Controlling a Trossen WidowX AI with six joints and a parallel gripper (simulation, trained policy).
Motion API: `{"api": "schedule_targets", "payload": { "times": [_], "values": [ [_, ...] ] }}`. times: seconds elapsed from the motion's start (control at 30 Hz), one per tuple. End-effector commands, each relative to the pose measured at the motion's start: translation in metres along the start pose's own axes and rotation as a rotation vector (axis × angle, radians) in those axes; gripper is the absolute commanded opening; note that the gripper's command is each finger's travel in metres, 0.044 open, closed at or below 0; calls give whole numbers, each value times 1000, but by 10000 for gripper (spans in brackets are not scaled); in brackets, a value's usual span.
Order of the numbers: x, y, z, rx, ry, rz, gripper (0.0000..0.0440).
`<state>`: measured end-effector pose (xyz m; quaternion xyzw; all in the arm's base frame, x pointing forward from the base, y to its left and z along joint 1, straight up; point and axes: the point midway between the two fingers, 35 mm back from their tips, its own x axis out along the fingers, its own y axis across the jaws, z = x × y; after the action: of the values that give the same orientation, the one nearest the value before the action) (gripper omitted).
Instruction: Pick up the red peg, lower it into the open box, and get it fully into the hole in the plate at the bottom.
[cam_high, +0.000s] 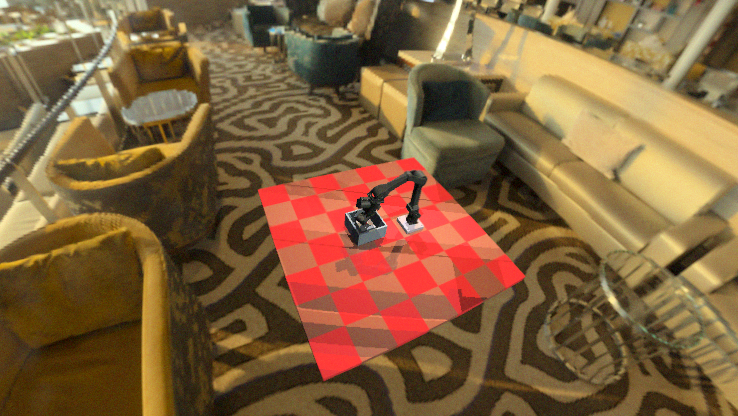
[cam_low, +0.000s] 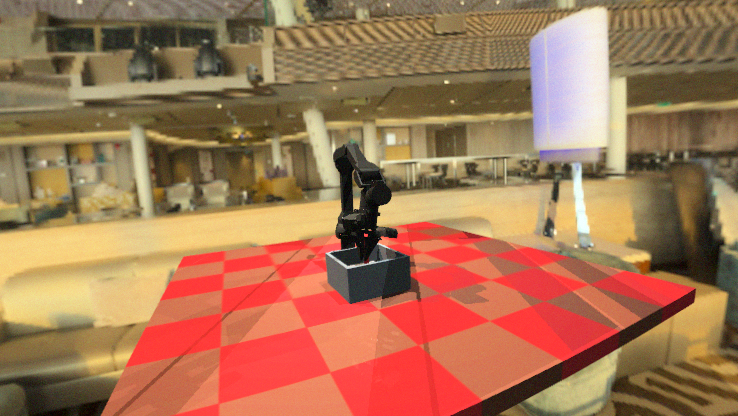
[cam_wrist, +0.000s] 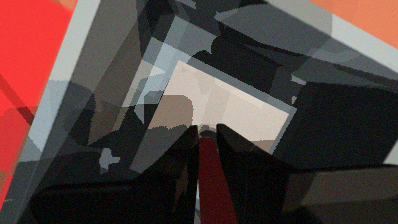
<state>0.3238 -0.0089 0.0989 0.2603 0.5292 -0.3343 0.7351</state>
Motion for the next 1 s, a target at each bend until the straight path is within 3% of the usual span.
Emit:
{"api": "schedule_targets", "payload": {
  "times": [0.0, 0.13, 0.4, 0.53, 0.8, 0.97],
  "values": [
    [10, 0, -2, -26, 25, -3, 35],
    [20, 0, 0, -34, 56, -8, 134],
    [14, 12, 15, -72, 81, 12, 191],
    [10, 20, 21, -76, 109, 16, 240],
    [-3, 41, 29, -77, 175, 44, 434],
    [-14, 61, 33, -79, 197, 100, 440]
  ]
}}
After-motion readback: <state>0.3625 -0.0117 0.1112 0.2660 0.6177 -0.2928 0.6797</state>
